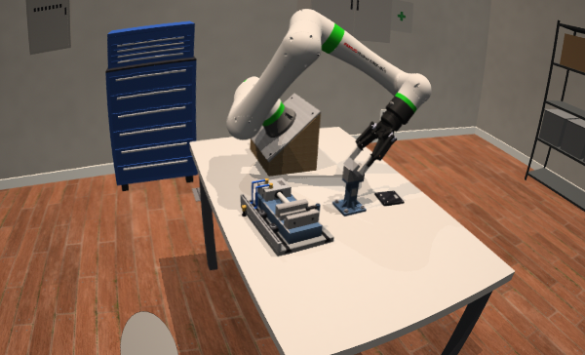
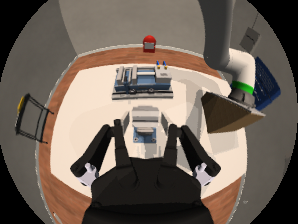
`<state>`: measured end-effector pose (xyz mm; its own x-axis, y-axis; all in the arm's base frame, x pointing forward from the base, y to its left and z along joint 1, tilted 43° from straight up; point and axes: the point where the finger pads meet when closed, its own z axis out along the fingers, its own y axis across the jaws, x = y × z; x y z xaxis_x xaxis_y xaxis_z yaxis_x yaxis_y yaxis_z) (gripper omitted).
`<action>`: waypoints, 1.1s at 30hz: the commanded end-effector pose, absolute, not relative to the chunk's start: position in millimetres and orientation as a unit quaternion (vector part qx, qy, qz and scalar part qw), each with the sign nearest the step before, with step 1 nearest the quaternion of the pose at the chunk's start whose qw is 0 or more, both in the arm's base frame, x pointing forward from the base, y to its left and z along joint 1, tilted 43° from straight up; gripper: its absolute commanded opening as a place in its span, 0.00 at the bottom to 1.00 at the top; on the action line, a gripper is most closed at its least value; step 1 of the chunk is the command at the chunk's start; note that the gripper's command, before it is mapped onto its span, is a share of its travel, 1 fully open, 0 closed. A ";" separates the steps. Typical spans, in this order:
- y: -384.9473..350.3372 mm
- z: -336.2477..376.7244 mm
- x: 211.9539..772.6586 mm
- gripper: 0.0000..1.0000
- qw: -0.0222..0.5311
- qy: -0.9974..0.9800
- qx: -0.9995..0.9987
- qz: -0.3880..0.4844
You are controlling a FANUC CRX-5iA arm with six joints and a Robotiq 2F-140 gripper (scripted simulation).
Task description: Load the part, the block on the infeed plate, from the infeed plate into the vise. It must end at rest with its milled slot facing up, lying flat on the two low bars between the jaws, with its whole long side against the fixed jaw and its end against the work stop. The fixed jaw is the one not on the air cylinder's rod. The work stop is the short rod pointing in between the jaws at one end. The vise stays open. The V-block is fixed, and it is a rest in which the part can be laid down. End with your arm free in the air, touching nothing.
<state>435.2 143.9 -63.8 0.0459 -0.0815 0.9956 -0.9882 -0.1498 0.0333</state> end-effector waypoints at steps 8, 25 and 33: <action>144.1 -64.5 435.2 0.51 0.456 -0.466 0.559 0.512; 144.2 -65.1 435.2 0.51 0.461 -0.461 0.553 0.518; 144.2 -65.2 435.2 0.51 0.462 -0.460 0.553 0.519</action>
